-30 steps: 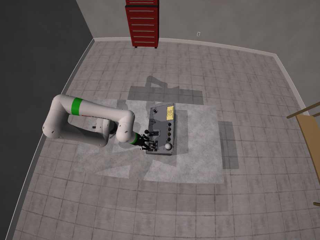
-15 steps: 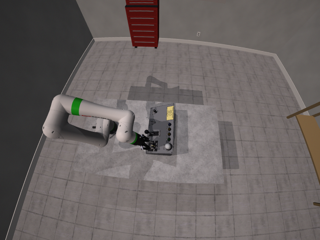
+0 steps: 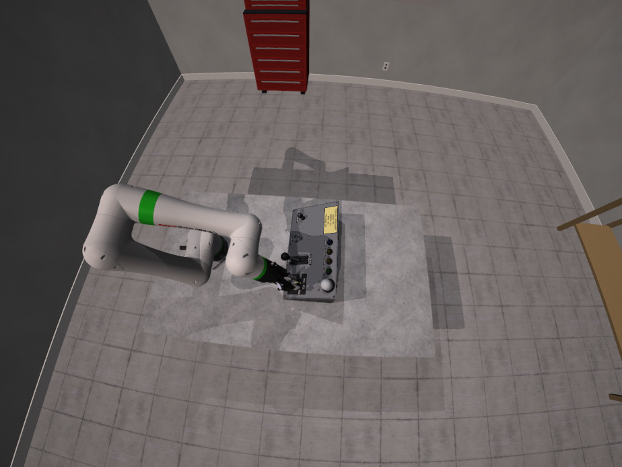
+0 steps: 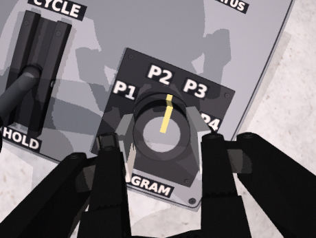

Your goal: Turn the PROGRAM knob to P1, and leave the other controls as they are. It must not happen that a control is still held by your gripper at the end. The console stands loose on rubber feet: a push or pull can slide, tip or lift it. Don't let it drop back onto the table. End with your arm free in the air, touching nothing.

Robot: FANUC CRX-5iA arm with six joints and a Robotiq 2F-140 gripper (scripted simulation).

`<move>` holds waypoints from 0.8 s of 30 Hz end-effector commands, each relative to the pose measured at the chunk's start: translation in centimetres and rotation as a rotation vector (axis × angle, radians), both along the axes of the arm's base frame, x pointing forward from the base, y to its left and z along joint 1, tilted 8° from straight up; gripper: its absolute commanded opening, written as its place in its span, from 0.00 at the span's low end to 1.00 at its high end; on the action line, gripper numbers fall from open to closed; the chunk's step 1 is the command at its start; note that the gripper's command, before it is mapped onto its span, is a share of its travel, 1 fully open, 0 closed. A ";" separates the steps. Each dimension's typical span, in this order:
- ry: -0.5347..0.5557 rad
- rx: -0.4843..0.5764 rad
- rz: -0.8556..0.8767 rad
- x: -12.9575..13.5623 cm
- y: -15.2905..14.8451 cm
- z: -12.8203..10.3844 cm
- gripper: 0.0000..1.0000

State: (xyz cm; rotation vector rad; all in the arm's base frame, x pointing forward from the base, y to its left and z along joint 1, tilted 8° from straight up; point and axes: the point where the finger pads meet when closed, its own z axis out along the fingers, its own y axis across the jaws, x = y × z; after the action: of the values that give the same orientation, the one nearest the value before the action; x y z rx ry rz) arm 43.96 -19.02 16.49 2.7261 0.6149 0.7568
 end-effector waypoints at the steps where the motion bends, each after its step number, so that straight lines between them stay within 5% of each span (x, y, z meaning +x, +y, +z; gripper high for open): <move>1: 0.005 -0.019 0.042 0.0 0.0 0.0 0.00; 24: 0.069 -0.311 0.496 0.0 0.0 0.0 0.00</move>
State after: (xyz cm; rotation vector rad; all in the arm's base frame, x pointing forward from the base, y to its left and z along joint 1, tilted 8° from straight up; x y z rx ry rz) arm 43.96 -19.02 16.49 2.3908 1.2499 0.6164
